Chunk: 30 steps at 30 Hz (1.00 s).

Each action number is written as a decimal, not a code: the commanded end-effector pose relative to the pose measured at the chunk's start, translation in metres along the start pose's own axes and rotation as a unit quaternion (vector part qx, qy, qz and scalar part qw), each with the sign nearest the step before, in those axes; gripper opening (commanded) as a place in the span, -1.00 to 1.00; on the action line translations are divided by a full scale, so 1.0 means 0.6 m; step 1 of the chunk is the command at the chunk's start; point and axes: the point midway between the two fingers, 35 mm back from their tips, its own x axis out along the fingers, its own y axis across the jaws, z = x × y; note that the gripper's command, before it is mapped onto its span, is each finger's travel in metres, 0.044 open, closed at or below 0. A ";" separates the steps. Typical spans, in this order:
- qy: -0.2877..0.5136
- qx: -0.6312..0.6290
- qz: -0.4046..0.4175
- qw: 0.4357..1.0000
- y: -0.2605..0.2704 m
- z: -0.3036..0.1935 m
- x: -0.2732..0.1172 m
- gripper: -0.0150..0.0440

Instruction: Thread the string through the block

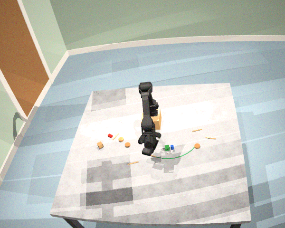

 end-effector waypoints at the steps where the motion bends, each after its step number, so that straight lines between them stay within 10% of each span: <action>1: 0.001 0.002 -0.002 1.000 -0.001 0.000 0.000 -0.08; 30: 0.001 0.002 -0.002 1.000 0.001 -0.001 0.059 -0.08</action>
